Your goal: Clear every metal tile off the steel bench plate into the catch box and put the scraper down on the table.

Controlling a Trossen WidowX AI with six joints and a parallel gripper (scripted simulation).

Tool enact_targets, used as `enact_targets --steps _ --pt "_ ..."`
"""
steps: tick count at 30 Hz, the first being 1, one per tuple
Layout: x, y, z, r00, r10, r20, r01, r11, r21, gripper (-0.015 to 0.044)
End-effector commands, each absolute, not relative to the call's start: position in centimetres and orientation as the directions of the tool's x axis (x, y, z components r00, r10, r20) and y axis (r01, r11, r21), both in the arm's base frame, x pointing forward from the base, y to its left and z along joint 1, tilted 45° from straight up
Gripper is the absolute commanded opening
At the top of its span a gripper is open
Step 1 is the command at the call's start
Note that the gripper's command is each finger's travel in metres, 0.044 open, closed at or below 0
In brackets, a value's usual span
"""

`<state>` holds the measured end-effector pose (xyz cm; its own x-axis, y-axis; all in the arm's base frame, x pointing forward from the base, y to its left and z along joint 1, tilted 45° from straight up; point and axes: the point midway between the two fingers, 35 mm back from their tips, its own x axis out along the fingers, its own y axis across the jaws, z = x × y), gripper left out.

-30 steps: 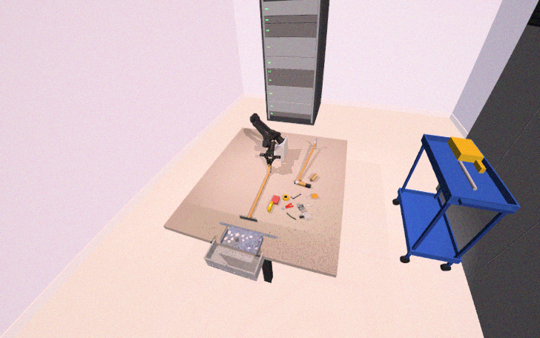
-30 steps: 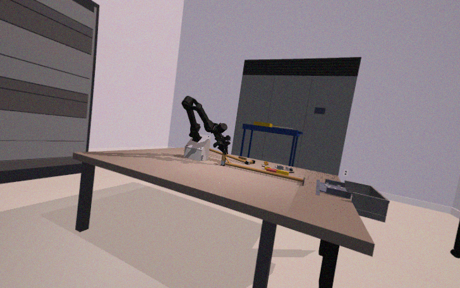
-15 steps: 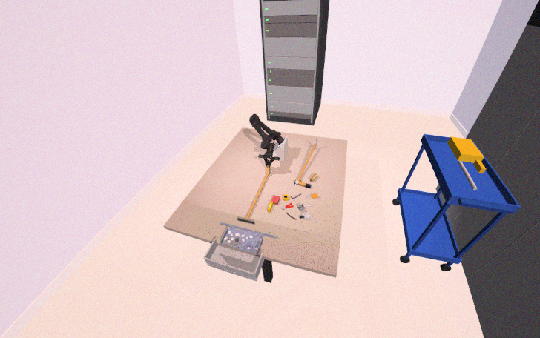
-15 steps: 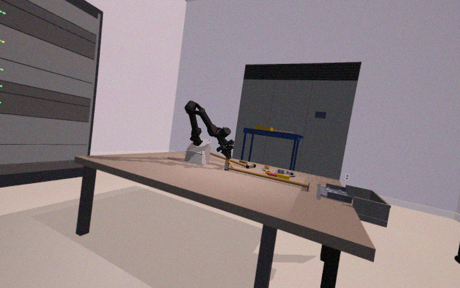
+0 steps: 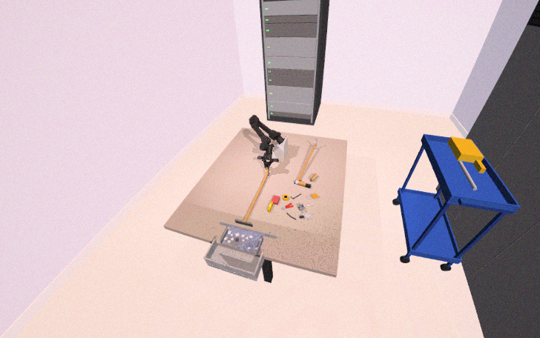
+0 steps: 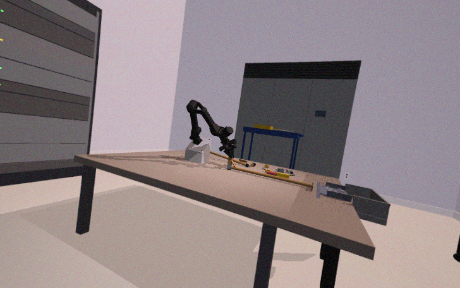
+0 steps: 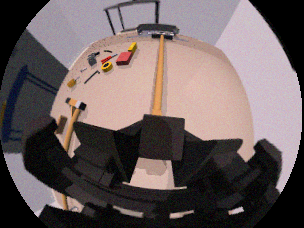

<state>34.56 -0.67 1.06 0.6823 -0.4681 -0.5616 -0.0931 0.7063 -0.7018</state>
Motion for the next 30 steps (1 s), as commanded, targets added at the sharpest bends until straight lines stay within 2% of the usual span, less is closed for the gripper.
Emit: enact_targets --steps 1,30 --pt "35.6 -0.3 1.4 0.693 -0.46 -0.554 -0.088 0.71 -0.699 0.0" --pt "39.6 0.4 1.3 0.695 -0.466 -0.548 -0.077 0.709 -0.701 0.0"
